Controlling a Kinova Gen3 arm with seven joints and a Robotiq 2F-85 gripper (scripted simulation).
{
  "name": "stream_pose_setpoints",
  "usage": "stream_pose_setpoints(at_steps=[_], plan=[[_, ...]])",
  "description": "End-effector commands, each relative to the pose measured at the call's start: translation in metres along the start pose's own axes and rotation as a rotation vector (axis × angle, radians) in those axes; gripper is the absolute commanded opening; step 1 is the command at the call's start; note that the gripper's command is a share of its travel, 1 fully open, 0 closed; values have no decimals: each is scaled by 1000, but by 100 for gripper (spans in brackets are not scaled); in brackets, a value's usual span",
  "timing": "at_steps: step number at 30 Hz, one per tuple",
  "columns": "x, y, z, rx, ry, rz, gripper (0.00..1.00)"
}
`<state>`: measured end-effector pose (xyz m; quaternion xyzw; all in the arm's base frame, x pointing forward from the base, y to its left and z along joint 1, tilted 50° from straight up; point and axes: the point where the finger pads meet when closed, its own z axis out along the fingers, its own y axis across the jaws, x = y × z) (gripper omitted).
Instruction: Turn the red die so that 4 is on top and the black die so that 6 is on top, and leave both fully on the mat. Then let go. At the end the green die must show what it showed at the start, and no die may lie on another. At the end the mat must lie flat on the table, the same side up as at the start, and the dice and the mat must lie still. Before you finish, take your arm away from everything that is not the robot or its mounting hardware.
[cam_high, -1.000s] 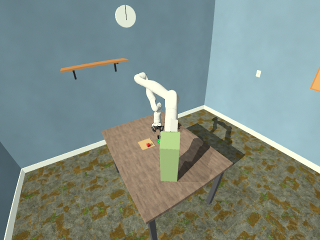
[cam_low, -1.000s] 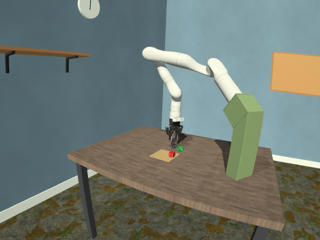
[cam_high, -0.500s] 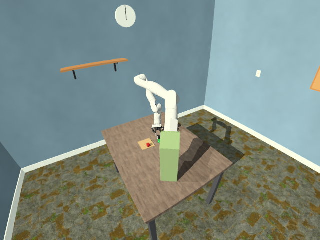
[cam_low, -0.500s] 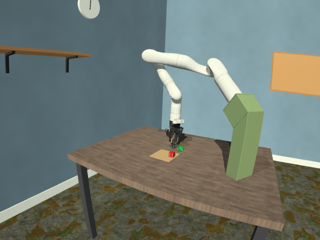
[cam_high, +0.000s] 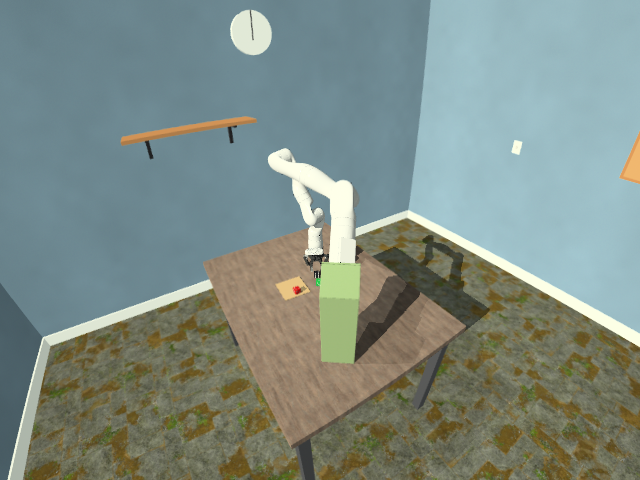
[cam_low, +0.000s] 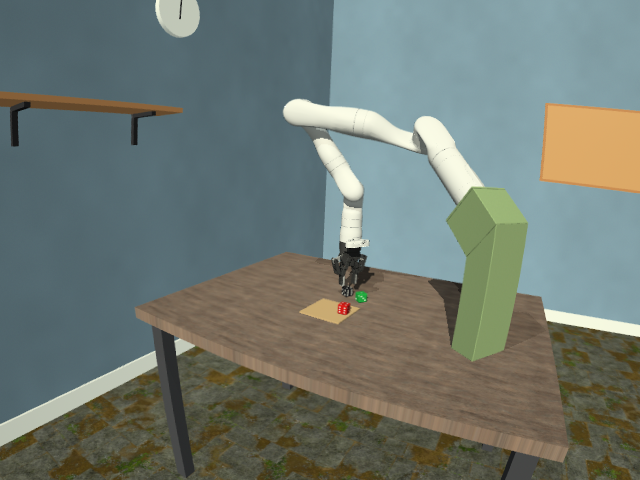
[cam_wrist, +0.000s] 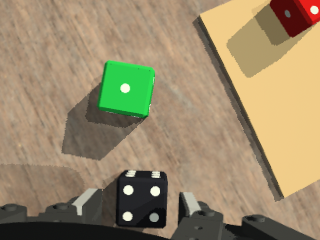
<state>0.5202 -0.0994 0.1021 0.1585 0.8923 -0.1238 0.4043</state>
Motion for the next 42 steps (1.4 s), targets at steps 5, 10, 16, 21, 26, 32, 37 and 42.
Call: stream_pose_setpoints(at_steps=[5, 10, 16, 21, 26, 32, 37, 42], plan=[[0, 0, 0, 0, 0, 0, 46], [0, 0, 0, 0, 0, 0, 46], [0, 0, 0, 0, 0, 0, 46], [0, 0, 0, 0, 0, 0, 46], [0, 0, 0, 0, 0, 0, 46], [0, 0, 1, 0, 0, 0, 46], [0, 0, 7, 0, 0, 0, 46], [0, 0, 16, 0, 0, 0, 46]])
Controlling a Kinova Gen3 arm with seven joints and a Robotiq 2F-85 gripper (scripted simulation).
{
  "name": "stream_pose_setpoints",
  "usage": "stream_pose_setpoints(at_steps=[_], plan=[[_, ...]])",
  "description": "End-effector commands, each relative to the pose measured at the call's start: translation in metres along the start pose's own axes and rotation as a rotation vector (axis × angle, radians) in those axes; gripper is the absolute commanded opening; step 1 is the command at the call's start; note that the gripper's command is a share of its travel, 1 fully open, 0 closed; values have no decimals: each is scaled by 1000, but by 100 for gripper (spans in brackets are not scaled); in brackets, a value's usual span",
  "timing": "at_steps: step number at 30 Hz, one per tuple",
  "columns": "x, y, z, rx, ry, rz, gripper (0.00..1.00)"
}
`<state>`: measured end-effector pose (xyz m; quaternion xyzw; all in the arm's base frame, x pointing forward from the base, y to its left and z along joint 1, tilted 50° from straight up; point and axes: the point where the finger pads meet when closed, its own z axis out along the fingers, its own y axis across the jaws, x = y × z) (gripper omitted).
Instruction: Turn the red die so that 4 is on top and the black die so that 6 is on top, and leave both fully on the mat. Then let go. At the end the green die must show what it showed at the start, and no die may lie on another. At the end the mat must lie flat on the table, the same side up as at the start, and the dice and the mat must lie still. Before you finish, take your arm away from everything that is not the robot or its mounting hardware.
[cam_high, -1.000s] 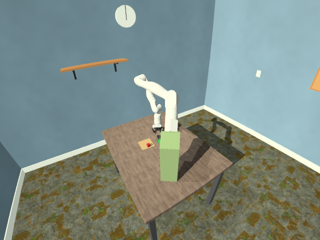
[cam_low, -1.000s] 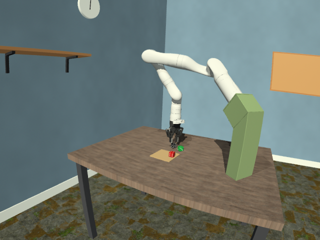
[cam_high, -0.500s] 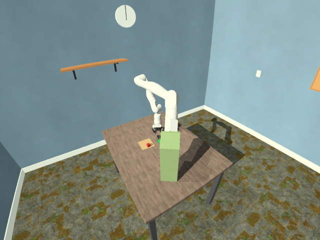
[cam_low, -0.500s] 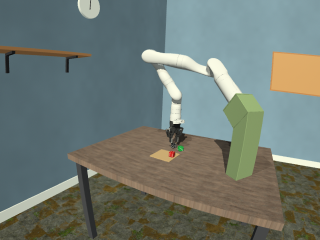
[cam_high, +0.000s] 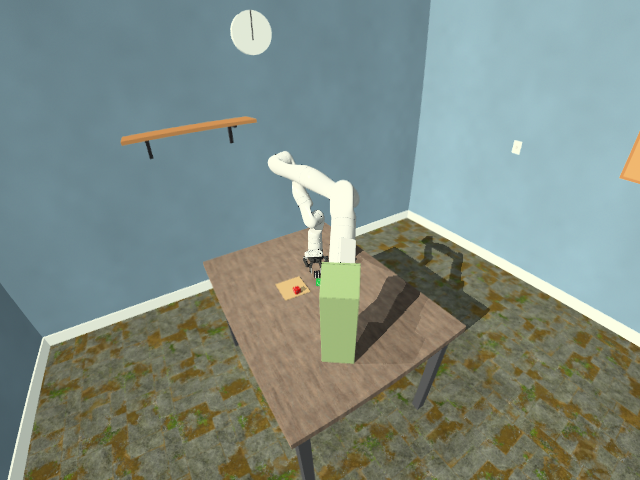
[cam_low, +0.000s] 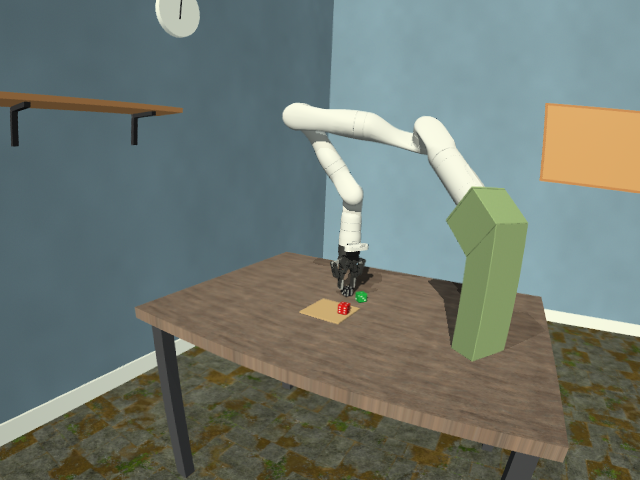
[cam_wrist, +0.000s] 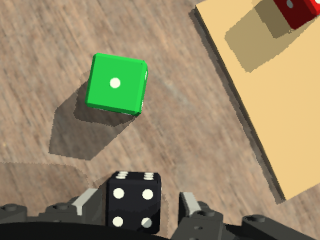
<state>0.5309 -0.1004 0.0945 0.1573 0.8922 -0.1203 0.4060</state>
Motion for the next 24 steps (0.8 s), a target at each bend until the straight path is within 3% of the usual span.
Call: stream_pose_setpoints(at_steps=[1, 11, 24], plan=[[1, -4, 3, 7, 2, -1, 46], [1, -4, 22, 7, 2, -1, 46], [1, -4, 24, 7, 2, -1, 46]])
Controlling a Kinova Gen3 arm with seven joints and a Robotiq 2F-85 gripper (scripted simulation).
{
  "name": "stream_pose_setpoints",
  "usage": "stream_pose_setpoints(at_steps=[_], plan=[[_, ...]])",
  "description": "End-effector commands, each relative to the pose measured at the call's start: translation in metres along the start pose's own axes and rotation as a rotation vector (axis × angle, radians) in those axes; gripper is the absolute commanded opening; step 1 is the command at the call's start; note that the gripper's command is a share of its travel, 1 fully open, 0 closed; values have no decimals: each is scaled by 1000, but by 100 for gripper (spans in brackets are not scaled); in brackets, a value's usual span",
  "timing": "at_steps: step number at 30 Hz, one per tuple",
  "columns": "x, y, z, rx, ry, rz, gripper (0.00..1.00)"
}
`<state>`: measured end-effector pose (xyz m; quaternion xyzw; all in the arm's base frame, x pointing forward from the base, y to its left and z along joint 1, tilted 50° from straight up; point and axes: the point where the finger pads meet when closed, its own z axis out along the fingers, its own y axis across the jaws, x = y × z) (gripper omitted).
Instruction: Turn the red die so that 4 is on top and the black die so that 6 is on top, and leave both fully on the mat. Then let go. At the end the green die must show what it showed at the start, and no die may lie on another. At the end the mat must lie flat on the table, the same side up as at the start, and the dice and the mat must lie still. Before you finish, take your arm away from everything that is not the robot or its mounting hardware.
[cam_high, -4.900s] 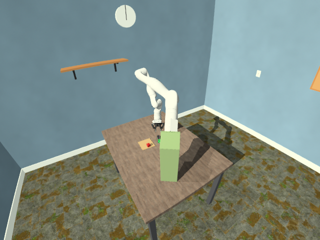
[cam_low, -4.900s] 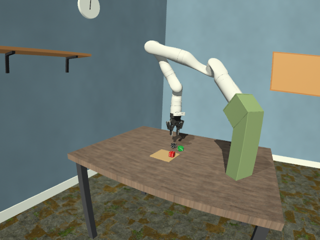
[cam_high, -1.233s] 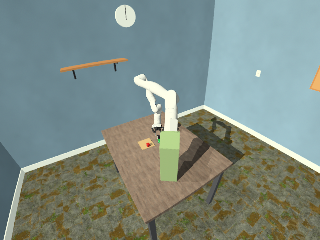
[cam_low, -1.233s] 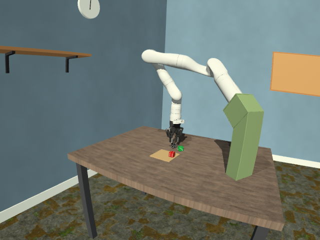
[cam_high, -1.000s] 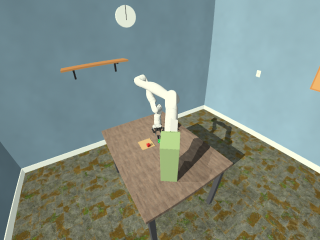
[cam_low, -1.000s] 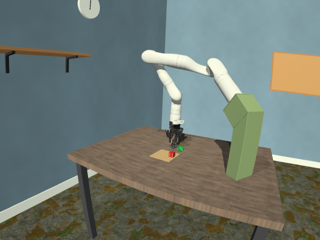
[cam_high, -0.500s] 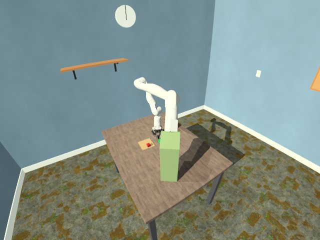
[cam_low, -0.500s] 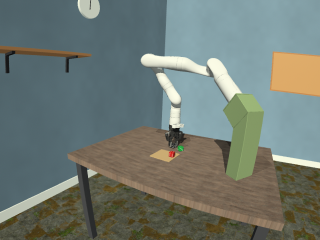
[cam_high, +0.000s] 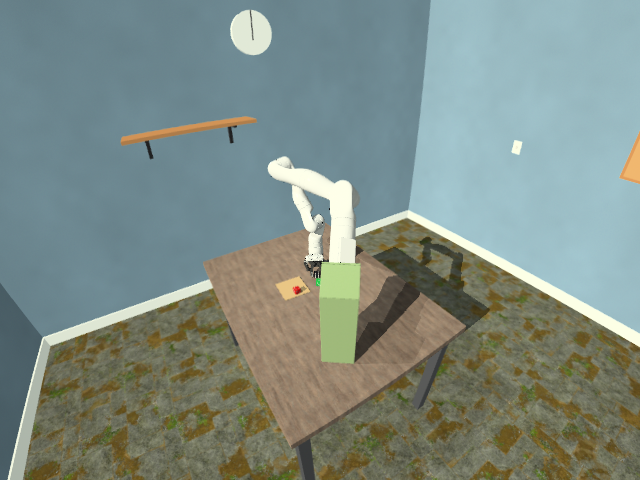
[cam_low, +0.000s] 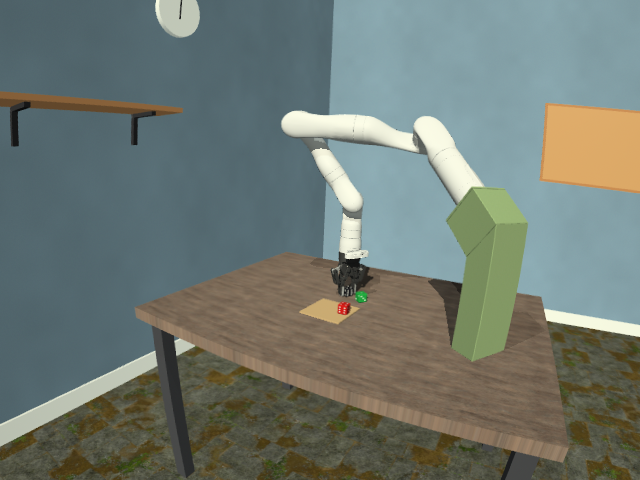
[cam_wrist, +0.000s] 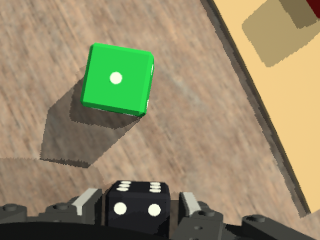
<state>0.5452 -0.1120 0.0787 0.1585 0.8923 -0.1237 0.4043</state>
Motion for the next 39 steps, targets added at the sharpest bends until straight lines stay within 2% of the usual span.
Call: stream_pose_setpoints(at_steps=[1, 29, 30, 39], plan=[[0, 0, 0, 0, 0, 0, 46], [0, 0, 0, 0, 0, 0, 46], [0, 0, 0, 0, 0, 0, 26], [0, 0, 0, 0, 0, 0, 26]])
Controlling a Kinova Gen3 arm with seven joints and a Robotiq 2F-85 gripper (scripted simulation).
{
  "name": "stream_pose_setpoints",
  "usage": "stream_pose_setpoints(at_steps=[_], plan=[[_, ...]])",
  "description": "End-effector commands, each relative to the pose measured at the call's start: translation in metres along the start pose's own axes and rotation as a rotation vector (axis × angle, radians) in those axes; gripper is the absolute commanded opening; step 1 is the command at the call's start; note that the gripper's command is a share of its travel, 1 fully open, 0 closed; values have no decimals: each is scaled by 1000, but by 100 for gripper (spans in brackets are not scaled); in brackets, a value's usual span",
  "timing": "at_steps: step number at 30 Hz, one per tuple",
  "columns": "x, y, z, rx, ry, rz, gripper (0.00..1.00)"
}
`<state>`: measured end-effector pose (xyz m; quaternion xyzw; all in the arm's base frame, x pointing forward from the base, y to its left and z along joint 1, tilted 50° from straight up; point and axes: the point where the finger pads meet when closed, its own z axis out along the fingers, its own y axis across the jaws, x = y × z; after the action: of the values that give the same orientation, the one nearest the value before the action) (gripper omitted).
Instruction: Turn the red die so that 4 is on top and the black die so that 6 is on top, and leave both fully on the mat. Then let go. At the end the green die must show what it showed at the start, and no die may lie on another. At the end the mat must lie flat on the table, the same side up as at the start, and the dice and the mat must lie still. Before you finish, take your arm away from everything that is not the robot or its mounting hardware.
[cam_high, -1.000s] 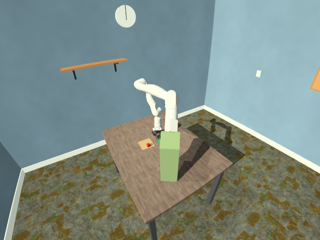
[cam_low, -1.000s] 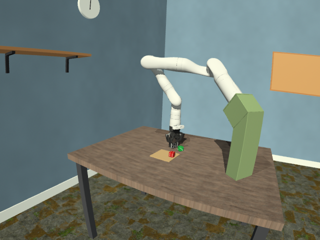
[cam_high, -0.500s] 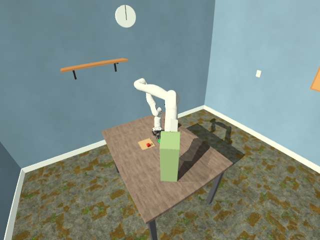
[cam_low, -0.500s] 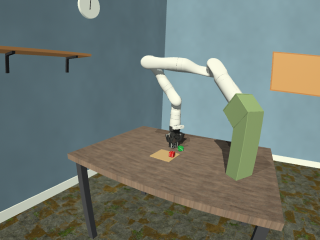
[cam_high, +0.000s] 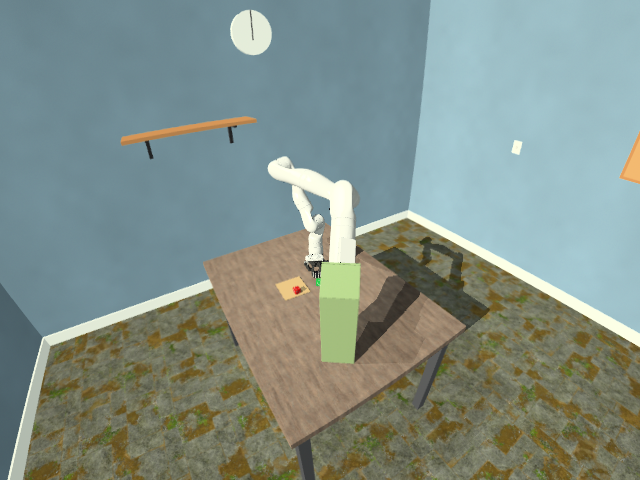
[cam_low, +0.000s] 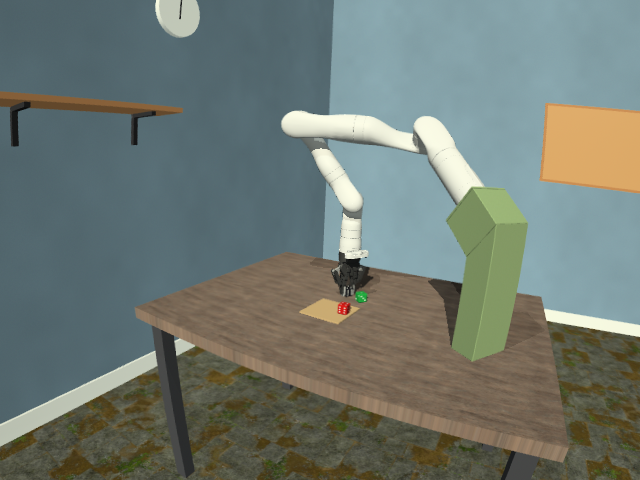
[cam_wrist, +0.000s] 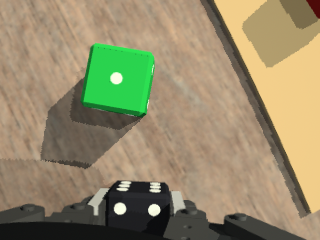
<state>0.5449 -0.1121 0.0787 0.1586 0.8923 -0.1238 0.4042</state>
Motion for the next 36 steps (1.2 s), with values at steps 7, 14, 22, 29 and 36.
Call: stream_pose_setpoints(at_steps=[7, 14, 22, 29, 36], plan=[[0, 0, 0, 0, 0, 0, 26], [0, 0, 0, 0, 0, 0, 26], [0, 0, 0, 0, 0, 0, 26], [0, 0, -7, 0, 0, 0, 26], [0, 0, -56, 0, 0, 0, 26]])
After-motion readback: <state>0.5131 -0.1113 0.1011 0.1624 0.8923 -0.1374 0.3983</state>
